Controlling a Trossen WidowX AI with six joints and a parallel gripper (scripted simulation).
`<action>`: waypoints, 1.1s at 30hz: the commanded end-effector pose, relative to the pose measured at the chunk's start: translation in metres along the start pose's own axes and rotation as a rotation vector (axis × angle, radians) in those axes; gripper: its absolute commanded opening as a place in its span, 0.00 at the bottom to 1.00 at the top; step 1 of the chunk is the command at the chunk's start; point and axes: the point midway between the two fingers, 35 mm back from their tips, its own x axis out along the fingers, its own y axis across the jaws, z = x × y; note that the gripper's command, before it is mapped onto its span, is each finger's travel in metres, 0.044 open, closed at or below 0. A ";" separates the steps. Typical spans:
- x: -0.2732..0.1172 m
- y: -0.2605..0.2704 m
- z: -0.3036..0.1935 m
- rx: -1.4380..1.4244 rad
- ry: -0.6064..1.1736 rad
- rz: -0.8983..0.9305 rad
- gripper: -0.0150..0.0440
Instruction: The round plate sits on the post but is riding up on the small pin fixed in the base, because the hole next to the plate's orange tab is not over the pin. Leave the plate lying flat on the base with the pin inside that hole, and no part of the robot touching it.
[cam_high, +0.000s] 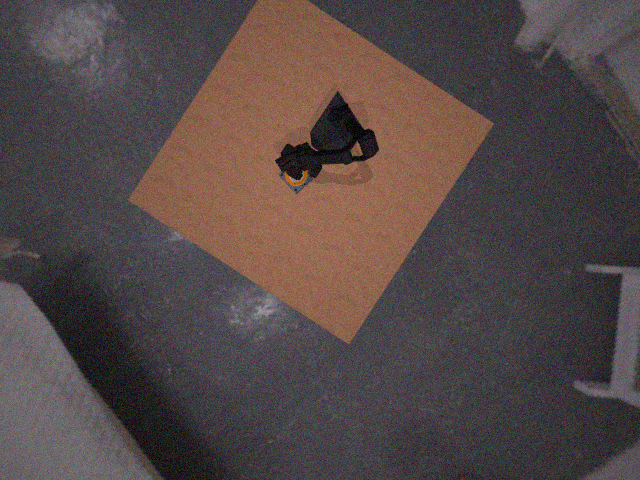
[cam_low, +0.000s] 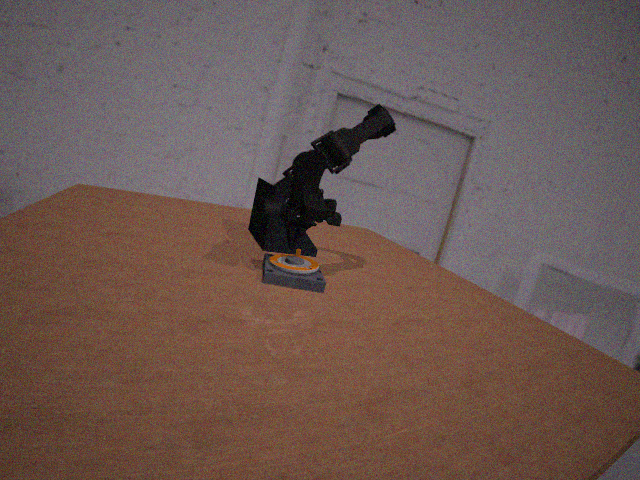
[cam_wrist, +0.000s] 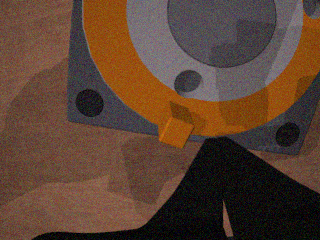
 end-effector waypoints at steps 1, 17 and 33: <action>0.005 0.001 -0.002 0.007 0.002 0.005 0.25; 0.006 0.022 0.006 0.007 0.002 0.007 0.25; 0.006 0.031 0.015 0.006 0.002 0.007 0.25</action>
